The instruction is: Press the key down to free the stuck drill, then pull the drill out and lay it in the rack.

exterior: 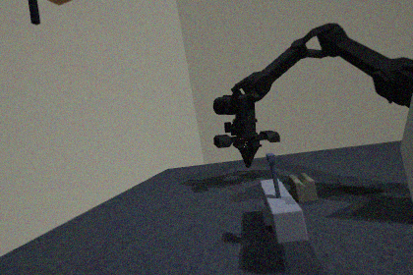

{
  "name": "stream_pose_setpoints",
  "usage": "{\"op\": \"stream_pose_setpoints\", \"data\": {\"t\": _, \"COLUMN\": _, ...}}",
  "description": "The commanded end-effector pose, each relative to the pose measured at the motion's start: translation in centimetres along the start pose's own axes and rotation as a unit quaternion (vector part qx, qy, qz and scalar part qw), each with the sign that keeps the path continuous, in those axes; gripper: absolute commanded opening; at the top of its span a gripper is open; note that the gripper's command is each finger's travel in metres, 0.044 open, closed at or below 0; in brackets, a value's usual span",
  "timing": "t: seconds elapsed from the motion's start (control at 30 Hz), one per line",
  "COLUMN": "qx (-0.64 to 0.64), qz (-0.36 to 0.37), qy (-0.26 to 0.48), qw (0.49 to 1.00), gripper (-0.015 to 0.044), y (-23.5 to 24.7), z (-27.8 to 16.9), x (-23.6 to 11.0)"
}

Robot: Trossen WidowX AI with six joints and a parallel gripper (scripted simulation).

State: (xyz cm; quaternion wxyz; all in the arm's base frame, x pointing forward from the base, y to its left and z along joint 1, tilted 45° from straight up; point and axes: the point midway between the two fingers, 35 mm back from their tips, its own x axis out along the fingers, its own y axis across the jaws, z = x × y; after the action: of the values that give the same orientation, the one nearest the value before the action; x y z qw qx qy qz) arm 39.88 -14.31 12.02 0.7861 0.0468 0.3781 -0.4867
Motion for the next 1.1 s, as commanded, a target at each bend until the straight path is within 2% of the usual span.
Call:
{"op": "stream_pose_setpoints", "data": {"t": 0.0, "qx": -0.087, "qz": 0.023, "qy": 0.032, "qw": 0.995, "gripper": 0.0, "y": 4.2, "z": -5.3, "x": -1.6}}
{"op": "stream_pose_setpoints", "data": {"t": 0.3, "qx": -0.34, "qz": 0.053, "qy": 0.083, "qw": 0.935, "gripper": 0.0, "y": 10.3, "z": -18.8, "x": -7.8}}
{"op": "stream_pose_setpoints", "data": {"t": 0.6, "qx": -0.571, "qz": 0.017, "qy": 0.087, "qw": 0.816, "gripper": 0.0, "y": 9.1, "z": -31.5, "x": -13.5}}
{"op": "stream_pose_setpoints", "data": {"t": 1.07, "qx": -0.585, "qz": 0.012, "qy": 0.085, "qw": 0.806, "gripper": 0.0, "y": 8.7, "z": -32.4, "x": -12.7}}
